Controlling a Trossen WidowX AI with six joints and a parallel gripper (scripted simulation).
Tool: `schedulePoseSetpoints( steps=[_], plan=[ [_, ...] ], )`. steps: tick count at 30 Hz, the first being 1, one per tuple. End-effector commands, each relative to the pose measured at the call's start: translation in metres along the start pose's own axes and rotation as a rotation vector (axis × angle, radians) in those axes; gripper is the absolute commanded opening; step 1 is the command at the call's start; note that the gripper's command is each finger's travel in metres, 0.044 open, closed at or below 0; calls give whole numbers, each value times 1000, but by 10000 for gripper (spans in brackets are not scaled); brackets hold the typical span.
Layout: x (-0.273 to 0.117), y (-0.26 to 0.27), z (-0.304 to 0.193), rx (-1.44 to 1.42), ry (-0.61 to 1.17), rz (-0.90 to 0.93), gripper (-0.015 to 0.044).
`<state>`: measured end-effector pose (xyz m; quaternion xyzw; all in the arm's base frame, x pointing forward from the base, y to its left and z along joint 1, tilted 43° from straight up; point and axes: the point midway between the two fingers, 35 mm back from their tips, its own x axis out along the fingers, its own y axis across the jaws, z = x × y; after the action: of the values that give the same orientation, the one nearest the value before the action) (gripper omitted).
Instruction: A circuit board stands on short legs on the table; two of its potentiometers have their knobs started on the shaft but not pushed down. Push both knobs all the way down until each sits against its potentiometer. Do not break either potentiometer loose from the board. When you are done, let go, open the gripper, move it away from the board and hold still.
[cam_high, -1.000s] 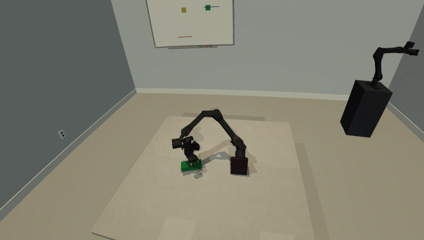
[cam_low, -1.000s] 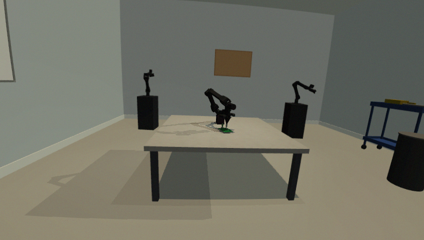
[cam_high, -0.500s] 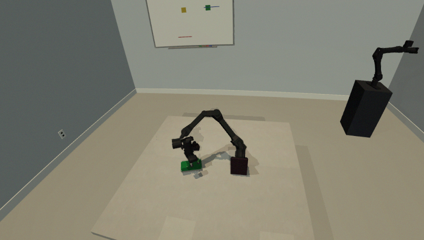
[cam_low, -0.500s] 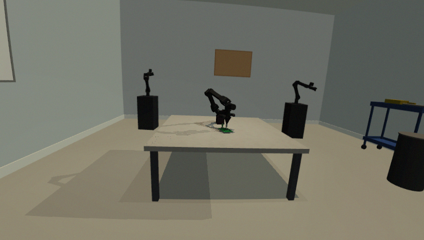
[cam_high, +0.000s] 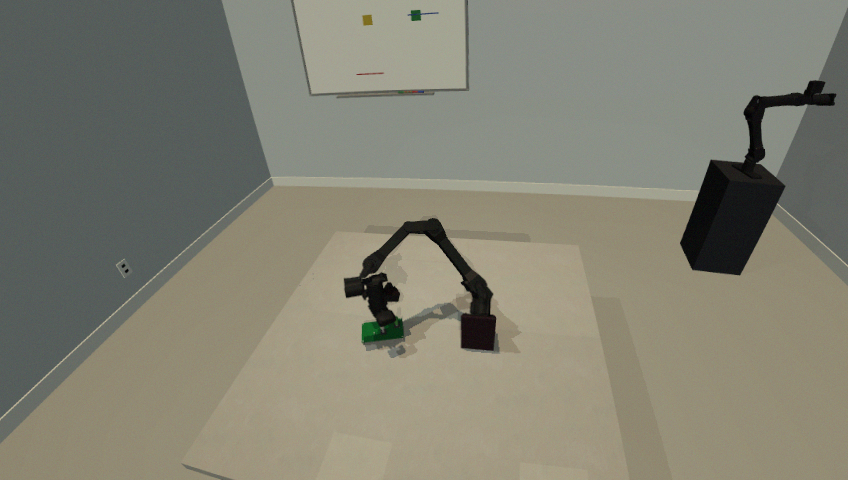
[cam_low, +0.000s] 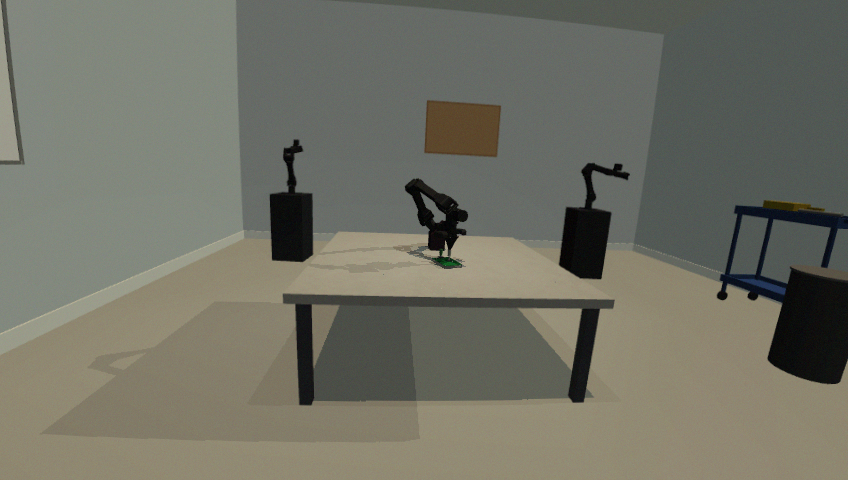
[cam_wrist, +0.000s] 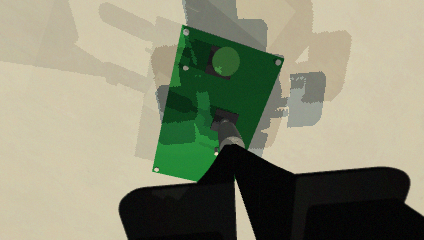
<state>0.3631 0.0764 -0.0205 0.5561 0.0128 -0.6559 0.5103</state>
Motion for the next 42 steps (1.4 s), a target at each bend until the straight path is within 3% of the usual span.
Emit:
schedulePoseSetpoints(
  steps=[1,42],
  plan=[
    [10,0,1,-1,-12,-2,0],
    [21,0,2,-1,-13,-1,0]
  ],
)
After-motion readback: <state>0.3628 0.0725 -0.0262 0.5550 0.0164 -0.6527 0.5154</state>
